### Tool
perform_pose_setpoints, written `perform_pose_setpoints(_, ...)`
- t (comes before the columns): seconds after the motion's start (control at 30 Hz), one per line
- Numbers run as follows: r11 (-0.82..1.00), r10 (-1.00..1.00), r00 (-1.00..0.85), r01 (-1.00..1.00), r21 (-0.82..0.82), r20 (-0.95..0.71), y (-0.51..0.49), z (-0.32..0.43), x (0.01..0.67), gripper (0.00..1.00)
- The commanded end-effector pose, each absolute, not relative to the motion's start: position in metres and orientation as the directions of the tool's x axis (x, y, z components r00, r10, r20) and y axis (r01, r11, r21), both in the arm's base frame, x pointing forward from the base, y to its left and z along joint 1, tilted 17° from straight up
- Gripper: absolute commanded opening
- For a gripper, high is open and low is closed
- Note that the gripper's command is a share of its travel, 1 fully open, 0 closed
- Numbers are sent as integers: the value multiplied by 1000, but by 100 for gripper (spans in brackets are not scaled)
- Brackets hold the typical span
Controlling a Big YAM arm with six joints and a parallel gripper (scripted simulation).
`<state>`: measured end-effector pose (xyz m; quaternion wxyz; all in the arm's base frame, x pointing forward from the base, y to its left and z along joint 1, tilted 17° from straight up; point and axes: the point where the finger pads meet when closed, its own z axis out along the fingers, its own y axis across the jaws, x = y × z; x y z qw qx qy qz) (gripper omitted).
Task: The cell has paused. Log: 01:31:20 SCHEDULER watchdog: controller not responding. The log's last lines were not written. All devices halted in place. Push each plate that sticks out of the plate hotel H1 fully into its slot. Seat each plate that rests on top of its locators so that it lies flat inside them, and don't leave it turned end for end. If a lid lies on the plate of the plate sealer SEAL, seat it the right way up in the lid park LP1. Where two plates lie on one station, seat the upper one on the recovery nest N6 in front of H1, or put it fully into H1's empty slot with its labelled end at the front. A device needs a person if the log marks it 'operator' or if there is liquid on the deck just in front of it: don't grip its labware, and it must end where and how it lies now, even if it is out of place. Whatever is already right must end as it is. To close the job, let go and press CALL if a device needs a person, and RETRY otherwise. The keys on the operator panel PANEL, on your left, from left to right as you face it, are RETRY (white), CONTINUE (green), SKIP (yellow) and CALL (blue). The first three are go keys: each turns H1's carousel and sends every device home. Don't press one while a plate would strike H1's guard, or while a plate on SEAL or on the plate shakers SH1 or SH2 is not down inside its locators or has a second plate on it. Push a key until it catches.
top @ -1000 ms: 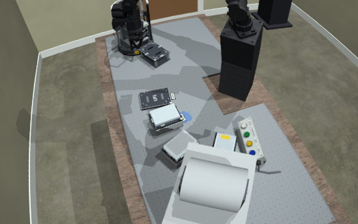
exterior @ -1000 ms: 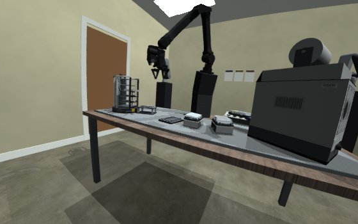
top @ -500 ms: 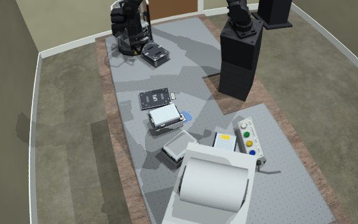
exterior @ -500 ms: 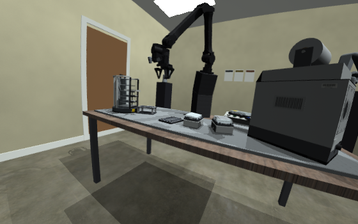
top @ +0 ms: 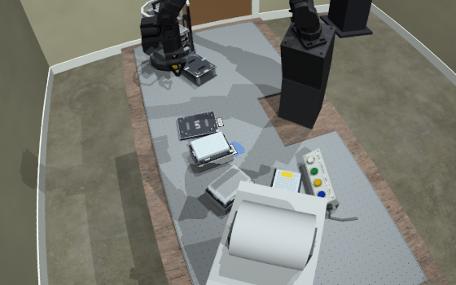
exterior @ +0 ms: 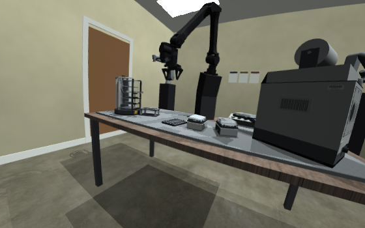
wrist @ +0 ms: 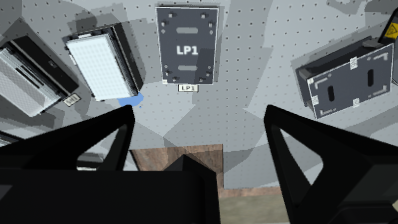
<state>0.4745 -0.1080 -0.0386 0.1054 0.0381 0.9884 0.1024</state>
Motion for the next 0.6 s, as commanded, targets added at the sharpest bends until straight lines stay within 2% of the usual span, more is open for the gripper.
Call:
perform_pose_setpoints(0.0, 976, 109, -970, 64, 208, -215, -94, -30, 476, 100)
perform_pose_setpoints(0.57, 975, 110, -970, 64, 212, -217, -45, -19, 480, 100)
